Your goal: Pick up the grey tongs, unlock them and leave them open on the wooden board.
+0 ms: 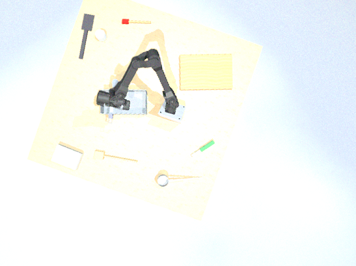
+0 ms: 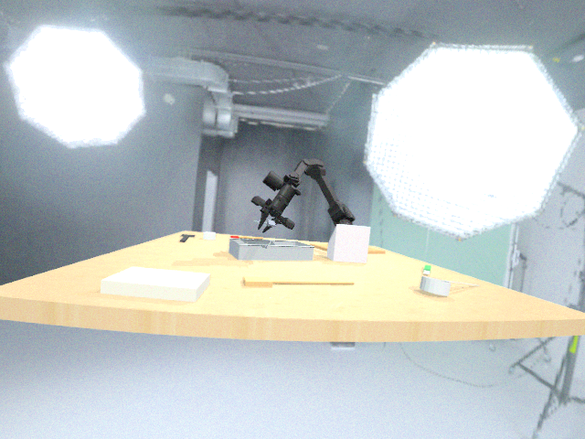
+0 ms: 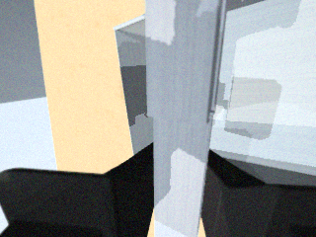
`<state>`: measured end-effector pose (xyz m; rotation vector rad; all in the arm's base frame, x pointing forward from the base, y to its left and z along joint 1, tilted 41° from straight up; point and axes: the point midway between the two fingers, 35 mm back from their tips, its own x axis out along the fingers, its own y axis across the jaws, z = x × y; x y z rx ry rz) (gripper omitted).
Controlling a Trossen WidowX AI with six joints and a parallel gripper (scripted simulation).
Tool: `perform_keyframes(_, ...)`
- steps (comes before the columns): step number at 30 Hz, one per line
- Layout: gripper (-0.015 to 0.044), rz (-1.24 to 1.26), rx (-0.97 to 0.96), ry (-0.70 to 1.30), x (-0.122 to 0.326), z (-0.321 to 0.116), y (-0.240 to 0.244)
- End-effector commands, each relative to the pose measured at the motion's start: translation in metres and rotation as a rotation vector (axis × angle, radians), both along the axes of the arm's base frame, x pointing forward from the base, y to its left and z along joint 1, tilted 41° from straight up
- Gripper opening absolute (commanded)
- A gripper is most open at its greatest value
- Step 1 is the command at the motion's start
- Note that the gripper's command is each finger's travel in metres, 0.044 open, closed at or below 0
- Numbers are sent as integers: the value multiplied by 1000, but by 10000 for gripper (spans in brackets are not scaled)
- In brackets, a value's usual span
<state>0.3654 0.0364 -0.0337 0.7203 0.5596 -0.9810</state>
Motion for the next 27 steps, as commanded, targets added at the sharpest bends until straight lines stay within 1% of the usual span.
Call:
perform_keyframes(1,-150,-9,-2,-4,0,10,3)
perform_keyframes(11,-150,-22,0,14,0,8,3)
perform_keyframes(27,-150,-159,-4,193,-3,0,3)
